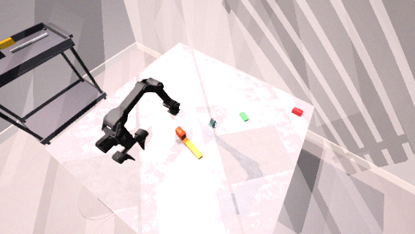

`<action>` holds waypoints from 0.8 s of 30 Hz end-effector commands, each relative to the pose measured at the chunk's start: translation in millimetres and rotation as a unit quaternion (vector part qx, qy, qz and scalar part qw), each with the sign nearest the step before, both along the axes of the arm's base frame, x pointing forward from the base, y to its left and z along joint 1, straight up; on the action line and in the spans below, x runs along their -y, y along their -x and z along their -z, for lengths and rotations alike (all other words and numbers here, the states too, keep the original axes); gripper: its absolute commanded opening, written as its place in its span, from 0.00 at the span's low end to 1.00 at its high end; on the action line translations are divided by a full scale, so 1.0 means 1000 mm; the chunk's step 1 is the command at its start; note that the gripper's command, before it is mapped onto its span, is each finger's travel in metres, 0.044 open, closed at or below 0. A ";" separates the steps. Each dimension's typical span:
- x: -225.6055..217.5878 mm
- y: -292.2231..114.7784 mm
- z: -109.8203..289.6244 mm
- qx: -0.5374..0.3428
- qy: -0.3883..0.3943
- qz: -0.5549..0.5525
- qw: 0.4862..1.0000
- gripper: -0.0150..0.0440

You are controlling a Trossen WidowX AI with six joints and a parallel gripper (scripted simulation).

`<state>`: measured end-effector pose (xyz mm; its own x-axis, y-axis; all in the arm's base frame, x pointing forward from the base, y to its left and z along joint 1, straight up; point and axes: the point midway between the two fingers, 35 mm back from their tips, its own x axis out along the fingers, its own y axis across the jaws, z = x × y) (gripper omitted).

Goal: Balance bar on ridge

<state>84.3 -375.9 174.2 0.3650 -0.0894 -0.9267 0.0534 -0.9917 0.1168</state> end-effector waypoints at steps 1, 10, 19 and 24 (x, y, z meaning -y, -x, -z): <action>-0.011 -0.014 0.000 -0.016 0.016 -0.071 0.997 0.79; -0.039 -0.050 -0.001 -0.047 0.058 -0.256 0.964 0.79; -0.071 -0.080 -0.001 -0.071 0.096 -0.434 0.893 0.79; -0.090 -0.094 -0.001 -0.080 0.115 -0.527 0.838 0.79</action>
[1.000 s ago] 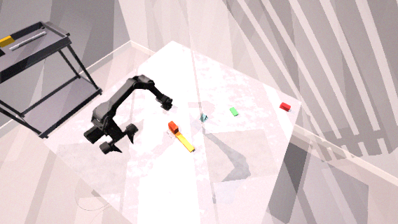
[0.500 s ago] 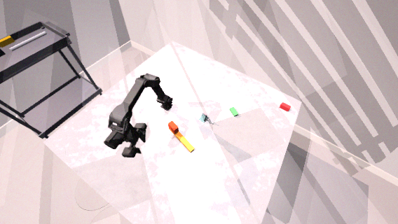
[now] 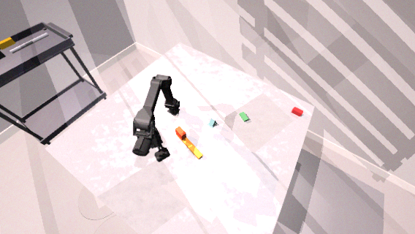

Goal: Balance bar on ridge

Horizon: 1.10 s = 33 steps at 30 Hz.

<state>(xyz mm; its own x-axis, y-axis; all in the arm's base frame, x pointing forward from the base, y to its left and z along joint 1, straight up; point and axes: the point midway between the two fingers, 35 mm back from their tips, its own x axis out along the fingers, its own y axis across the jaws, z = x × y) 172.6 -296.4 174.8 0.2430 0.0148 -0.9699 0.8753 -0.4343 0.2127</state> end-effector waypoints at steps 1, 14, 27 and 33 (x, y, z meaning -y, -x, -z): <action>-0.014 -0.009 0.000 -0.010 0.013 -0.073 0.997 0.79; -0.066 -0.036 0.001 -0.035 0.056 -0.340 0.938 0.79; -0.112 -0.050 0.001 -0.057 0.091 -0.584 0.804 0.79; -0.133 -0.054 0.002 -0.065 0.103 -0.683 0.720 0.79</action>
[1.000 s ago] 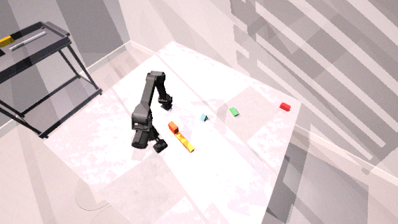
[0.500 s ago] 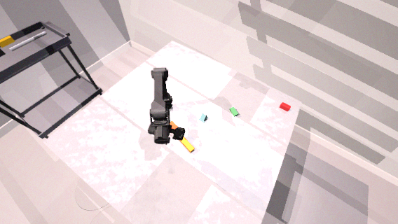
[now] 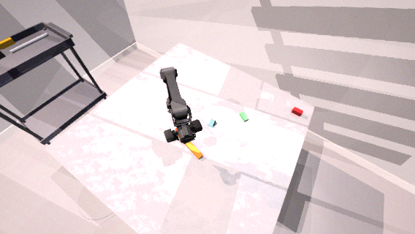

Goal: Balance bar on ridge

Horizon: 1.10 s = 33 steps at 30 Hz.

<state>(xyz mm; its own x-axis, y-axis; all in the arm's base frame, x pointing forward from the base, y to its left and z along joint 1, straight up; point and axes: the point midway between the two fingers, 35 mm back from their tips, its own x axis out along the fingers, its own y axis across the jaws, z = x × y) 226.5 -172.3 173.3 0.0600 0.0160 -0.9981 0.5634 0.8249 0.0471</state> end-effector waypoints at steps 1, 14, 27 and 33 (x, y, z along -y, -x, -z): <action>-0.012 0.000 0.000 -0.009 0.010 -0.074 0.997 0.79; -0.025 -0.003 0.011 -0.020 0.021 -0.170 0.985 0.79; -0.025 -0.004 0.097 -0.020 0.021 -0.170 0.985 0.79; -0.025 -0.003 0.102 -0.020 0.021 -0.170 0.985 0.79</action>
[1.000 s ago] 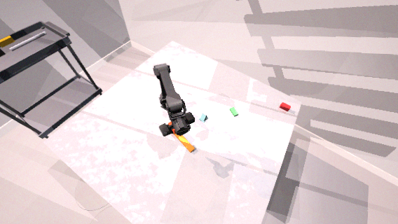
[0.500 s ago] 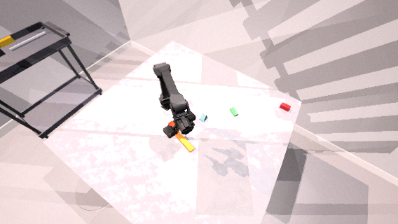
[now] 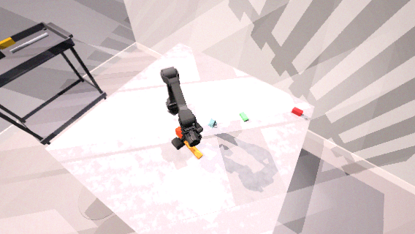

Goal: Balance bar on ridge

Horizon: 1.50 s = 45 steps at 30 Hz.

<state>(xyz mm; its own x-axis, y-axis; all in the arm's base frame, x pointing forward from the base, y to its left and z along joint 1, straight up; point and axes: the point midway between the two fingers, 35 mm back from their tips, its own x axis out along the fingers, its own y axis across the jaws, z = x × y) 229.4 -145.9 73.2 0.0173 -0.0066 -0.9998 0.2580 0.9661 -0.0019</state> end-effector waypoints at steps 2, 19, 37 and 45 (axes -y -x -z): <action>0.001 -0.001 0.004 0.001 0.003 -0.002 1.000 0.79; 0.001 -0.001 0.027 0.001 0.003 -0.002 1.000 0.79; 0.001 -0.001 0.027 0.002 0.001 0.000 1.000 0.50; 0.001 -0.002 0.021 0.002 0.001 0.000 1.000 0.28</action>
<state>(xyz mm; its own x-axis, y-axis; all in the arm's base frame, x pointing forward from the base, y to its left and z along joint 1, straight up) 230.3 -146.5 47.7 0.0182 -0.0076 -0.9998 0.2580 0.9662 -0.0026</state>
